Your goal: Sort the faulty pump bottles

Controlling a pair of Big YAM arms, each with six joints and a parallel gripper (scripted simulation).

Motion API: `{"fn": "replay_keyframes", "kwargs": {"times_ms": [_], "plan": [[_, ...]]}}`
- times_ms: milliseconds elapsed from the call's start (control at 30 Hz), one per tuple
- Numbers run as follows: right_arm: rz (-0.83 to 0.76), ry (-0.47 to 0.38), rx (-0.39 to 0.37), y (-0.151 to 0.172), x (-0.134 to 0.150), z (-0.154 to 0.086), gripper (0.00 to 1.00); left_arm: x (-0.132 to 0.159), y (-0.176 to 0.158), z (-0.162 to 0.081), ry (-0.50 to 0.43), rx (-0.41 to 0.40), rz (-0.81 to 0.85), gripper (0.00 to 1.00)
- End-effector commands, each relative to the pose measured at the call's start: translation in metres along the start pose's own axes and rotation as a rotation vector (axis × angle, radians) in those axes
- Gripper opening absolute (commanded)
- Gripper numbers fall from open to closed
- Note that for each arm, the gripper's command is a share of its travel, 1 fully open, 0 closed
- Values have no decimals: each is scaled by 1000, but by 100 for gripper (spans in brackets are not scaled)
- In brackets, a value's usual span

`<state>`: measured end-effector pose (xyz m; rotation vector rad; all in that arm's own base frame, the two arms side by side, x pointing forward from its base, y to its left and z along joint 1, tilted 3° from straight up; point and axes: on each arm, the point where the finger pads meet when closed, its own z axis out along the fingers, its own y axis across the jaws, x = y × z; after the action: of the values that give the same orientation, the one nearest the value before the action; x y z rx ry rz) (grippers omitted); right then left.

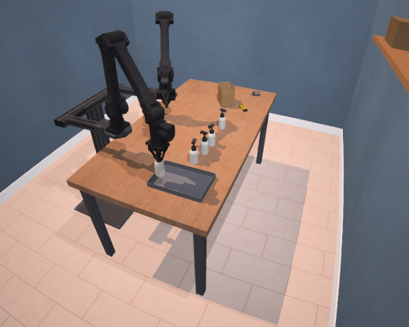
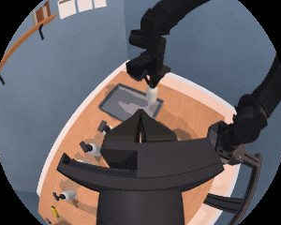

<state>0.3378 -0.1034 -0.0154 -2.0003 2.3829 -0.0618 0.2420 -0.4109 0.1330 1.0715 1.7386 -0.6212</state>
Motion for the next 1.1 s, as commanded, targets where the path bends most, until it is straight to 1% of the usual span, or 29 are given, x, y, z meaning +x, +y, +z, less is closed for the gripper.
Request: {"fn": "replay_keyframes", "kwargs": {"times_ms": [0, 33, 67, 100, 133, 167, 200, 233, 267, 400, 433, 500, 533, 567, 700, 733, 767, 800, 1067], "plan": [[-27, 2, 27, 7, 12, -4, 22, 5, -32, 7, -121, 37, -4, 0], [-23, 1, 18, 10, 13, -1, 22, 9, -37, 7, -128, 44, -2, 0], [-7, 2, 26, 1, 16, -2, 22, 14, -43, 6, -133, 51, 1, 0], [-6, 2, 27, 1, 16, -1, 22, 18, -46, 6, -134, 55, 3, 0], [-16, -2, 5, 4, 12, 7, 22, 20, -48, 6, -135, 58, 4, 0], [-17, -2, 7, 3, 11, 10, 22, 23, -50, 5, -134, 60, 6, 0], [-17, -2, 7, 3, 11, 13, 22, 13, -51, 9, -153, 60, 5, 0], [-17, -1, 6, 4, 12, 15, 22, 13, -45, 10, -152, 49, 2, 0], [-17, 0, 10, 3, 12, 14, 22, 7, -45, 7, -167, 49, 1, 0], [-17, 0, 9, 4, 12, 14, 22, 7, -45, 7, -167, 51, 1, 0], [-17, 3, 25, 1, 12, 8, 22, 7, -45, 7, -167, 51, 1, 0], [-17, 3, 25, 1, 12, 8, 22, 7, -45, 7, -167, 51, 2, 0], [-28, 3, 30, -9, 8, 4, 22, 7, -45, 7, -167, 51, 2, 0], [-28, 1, 15, -8, 7, 8, 22, 7, -45, 7, -167, 51, 2, 0], [-17, 1, 15, -8, 11, 8, 22, 7, -45, 7, -167, 51, 2, 0], [-17, 3, 25, -10, 12, 9, 22, 7, -45, 7, -167, 51, 2, 0], [-17, 3, 25, -10, 12, 9, 22, 11, -45, 8, -153, 51, 13, 0], [-17, 0, 7, 0, 10, 14, 22, 11, -45, 8, -153, 51, 13, 0], [-16, -1, -1, 3, 12, 20, 22, 11, -45, 8, -153, 51, 13, 0]]}}
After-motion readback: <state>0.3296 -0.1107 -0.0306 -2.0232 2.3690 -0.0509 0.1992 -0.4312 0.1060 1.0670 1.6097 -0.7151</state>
